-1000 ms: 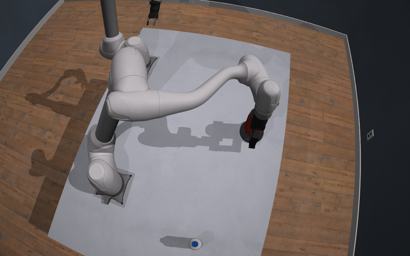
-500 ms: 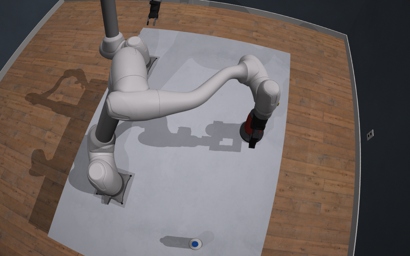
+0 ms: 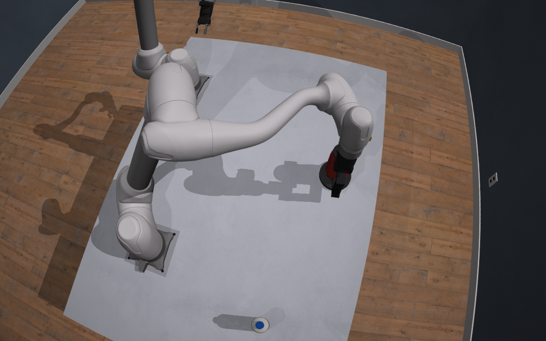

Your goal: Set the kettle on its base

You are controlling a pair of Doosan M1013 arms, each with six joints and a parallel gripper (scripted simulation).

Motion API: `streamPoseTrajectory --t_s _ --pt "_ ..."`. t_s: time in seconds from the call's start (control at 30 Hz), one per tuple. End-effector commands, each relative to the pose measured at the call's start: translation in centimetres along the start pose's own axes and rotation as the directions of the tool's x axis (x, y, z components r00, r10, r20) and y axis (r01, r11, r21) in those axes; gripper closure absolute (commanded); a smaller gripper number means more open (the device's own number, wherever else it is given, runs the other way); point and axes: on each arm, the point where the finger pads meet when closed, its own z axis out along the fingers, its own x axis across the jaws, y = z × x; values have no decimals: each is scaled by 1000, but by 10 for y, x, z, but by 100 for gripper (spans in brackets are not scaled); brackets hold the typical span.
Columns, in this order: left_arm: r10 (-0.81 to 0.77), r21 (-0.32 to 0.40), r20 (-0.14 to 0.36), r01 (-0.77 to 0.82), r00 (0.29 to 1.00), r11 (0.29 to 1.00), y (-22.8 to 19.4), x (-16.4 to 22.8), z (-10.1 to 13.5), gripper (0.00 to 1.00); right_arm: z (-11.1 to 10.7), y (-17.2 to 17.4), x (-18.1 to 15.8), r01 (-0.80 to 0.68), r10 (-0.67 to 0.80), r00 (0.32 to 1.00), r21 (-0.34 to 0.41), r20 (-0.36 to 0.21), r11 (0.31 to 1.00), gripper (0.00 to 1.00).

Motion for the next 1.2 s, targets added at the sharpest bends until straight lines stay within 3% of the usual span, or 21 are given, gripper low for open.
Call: streamPoseTrajectory --t_s 0.0,0.43,1.17 --pt "3 4 -4 -3 1000 1000 1 2 -1 0 3 -3 -1 -1 1 1000 4 0 1000 100" --pt "3 4 -4 -3 1000 1000 1 2 -1 0 3 -3 -1 -1 1 1000 4 0 1000 100" --pt "3 4 -4 -3 1000 1000 1 2 -1 0 25 -4 0 -1 1 1000 5 -1 1000 100"
